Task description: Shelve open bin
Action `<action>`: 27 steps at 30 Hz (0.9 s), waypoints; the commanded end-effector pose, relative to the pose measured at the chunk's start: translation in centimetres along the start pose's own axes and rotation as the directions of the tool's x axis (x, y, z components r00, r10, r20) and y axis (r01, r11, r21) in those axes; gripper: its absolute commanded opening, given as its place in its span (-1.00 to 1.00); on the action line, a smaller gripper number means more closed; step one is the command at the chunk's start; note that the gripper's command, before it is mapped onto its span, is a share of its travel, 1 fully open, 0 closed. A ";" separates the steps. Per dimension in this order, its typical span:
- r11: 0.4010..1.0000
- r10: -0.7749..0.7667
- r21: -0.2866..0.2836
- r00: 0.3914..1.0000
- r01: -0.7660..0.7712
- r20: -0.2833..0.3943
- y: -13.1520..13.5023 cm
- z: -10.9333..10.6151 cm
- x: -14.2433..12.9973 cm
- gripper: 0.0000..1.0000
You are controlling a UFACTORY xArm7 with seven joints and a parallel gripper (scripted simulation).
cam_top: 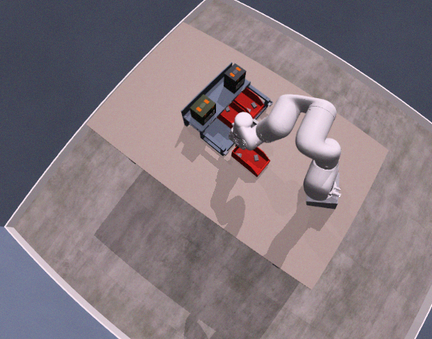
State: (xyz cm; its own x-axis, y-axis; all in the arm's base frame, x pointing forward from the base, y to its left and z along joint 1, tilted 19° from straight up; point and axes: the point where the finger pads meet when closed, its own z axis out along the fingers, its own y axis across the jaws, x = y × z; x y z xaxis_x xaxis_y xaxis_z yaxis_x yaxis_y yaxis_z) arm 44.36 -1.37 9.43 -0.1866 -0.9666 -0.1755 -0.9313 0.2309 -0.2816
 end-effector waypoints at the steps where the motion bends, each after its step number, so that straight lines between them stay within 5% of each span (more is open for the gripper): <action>1: 1.000 0.000 0.005 1.000 0.000 0.000 -0.2 -0.8 0.0 -1.00; 27: 1.000 0.000 0.005 1.000 0.000 0.000 -0.2 -1.6 0.0 -1.00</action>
State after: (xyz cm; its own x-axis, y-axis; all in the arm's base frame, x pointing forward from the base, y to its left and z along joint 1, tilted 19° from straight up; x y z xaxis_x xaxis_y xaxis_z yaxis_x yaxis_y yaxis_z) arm 43.95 -1.54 10.82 -0.1867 -0.9666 -0.1757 -0.9308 0.2312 -0.2831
